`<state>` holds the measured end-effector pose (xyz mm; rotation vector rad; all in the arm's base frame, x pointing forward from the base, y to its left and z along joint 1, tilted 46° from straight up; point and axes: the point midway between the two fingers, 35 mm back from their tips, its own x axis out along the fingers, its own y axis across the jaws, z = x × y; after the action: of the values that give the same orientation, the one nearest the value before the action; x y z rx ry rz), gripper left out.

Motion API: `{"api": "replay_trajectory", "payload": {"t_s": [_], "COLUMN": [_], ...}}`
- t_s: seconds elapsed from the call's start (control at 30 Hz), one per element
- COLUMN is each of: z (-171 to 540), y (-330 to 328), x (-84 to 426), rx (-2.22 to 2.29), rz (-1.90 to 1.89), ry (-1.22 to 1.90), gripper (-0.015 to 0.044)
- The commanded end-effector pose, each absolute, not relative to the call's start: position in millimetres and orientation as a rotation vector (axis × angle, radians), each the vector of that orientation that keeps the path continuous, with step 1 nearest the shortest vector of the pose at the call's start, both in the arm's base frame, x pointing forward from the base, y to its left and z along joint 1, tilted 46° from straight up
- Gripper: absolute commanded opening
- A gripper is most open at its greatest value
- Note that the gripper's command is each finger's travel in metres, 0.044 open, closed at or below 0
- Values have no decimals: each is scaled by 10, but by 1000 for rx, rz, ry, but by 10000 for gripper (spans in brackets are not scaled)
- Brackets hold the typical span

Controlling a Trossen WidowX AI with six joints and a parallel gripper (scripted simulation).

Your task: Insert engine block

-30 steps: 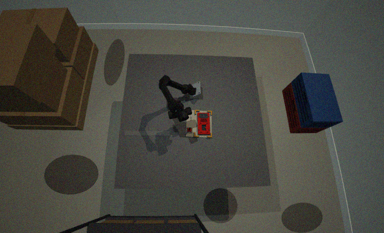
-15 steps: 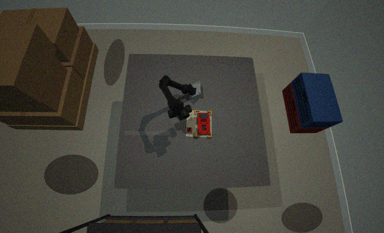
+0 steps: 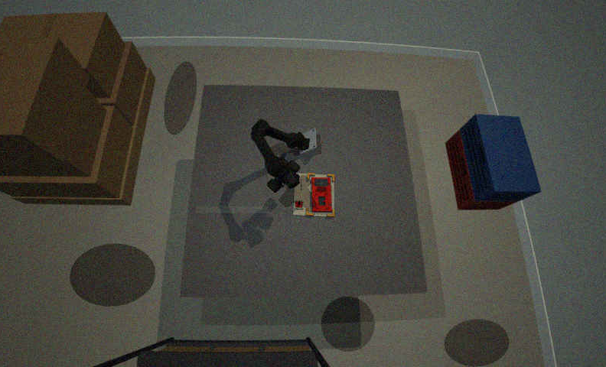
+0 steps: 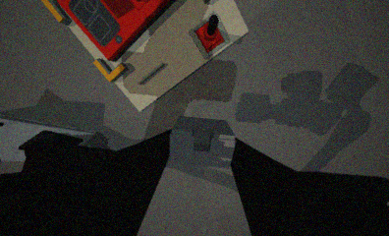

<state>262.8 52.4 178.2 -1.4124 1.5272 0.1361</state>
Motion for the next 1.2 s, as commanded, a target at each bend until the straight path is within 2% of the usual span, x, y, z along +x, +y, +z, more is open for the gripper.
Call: {"api": "replay_trajectory", "payload": {"t_s": [0.0,0.6,1.17], "z": [1770,1755,1740], "y": [527,513,499], "x": [2626,2634,2640], "rx": [-1497,-1965,-2355], "rz": [232,772,1354], "ry": [1543,1554,1438], "gripper": [0,0,0]}}
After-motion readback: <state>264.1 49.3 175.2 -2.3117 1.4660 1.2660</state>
